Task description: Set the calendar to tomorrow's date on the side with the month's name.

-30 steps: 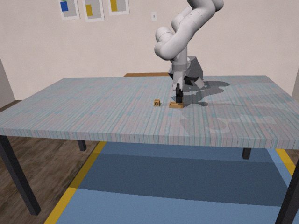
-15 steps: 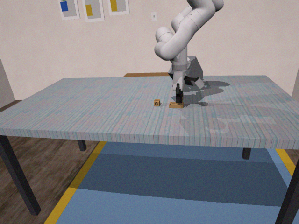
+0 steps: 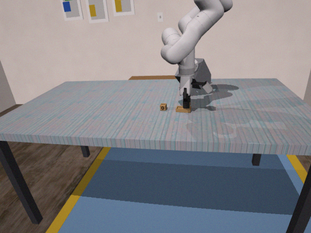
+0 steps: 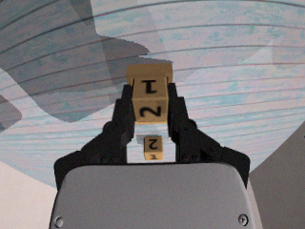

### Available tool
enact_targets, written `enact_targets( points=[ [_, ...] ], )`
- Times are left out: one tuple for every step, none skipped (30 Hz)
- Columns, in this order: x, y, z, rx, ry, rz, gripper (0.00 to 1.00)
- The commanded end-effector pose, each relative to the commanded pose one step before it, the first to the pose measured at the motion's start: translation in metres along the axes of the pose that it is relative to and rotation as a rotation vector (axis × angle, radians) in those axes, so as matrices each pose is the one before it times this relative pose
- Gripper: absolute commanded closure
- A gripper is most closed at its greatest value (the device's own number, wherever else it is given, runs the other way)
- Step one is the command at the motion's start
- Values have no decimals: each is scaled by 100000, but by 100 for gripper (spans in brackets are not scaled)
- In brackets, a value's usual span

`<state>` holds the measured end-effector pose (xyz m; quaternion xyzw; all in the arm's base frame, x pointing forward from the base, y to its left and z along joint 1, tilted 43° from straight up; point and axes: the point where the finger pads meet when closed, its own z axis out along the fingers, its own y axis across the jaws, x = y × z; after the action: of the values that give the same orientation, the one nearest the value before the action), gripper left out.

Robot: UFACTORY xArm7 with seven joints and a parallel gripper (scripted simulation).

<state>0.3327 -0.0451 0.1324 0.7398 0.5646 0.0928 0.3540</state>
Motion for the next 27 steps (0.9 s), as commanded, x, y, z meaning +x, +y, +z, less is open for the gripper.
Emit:
enact_targets(
  points=[
    [36,59,108,-142,149,6,73],
    [0,0,38,0,0,0,73],
    [0,0,35,0,0,0,73],
    [0,0,31,0,0,0,73],
    [0,0,27,0,0,0,73],
    [0,0,23,0,0,0,73],
    [0,0,19,0,0,0,73],
    [0,0,16,0,0,0,73],
    [0,0,12,0,0,0,73],
    [0,0,8,0,0,0,73],
    [0,0,5,0,0,0,73],
    [0,0,3,0,0,0,73],
    [0,0,1,0,0,0,73],
    [0,0,0,0,0,0,73],
    [0,0,0,0,0,0,73],
    [0,0,0,0,0,0,73],
    [0,0,0,0,0,0,73],
    [0,0,0,0,0,0,73],
    [0,0,0,0,0,0,73],
    [0,0,0,0,0,0,73],
    [0,0,0,0,0,0,73],
    [0,0,0,0,0,0,73],
    [0,0,0,0,0,0,73],
    [0,0,0,0,0,0,73],
    [0,0,0,0,0,0,73],
    [0,0,0,0,0,0,73],
    [0,0,0,0,0,0,73]
  ],
)
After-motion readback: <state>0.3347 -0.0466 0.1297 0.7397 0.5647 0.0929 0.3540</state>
